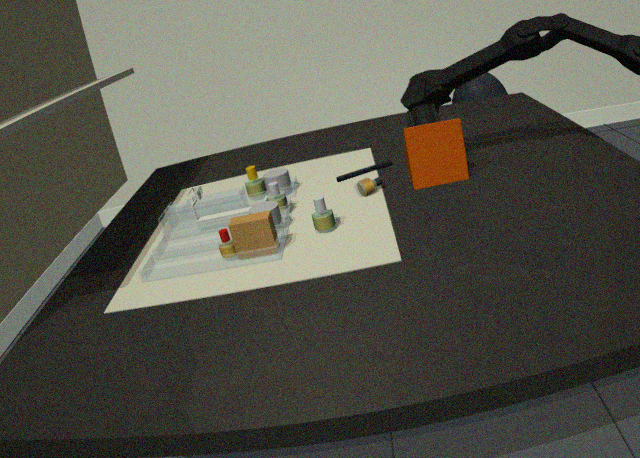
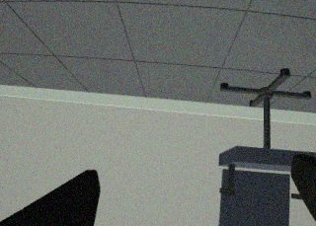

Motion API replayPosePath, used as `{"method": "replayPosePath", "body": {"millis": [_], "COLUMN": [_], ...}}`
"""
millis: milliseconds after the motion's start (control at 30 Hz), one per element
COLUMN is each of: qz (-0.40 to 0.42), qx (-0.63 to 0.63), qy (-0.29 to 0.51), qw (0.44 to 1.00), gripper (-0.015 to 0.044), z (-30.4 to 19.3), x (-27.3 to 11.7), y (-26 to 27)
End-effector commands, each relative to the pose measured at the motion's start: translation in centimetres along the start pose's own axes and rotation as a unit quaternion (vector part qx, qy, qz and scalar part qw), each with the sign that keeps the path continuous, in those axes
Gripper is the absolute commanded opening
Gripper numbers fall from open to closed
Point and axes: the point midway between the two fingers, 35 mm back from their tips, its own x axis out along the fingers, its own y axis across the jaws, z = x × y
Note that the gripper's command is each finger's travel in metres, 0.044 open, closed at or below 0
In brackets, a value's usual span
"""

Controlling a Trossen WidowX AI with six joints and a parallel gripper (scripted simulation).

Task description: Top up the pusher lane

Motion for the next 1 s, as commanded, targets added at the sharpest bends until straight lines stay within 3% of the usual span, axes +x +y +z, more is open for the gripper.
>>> {"method": "replayPosePath", "body": {"millis": [0,267,467,700,967], "qz": [0.003,0.125,0.217,0.296,0.340], "qx": [0.006,0.254,0.463,0.666,0.814], "qy": [0.000,0.030,0.085,0.174,0.291], "qw": [1.000,0.958,0.855,0.662,0.370], "gripper": [0.0426,0.0440,0.0440,0.0440,0.0440], "z": [0.0,-0.9,0.0,3.2,9.0], "x": [-0.2,-8.0,-16.4,-27.2,-39.8], "y": [0.3,10.1,17.5,24.0,27.7]}}
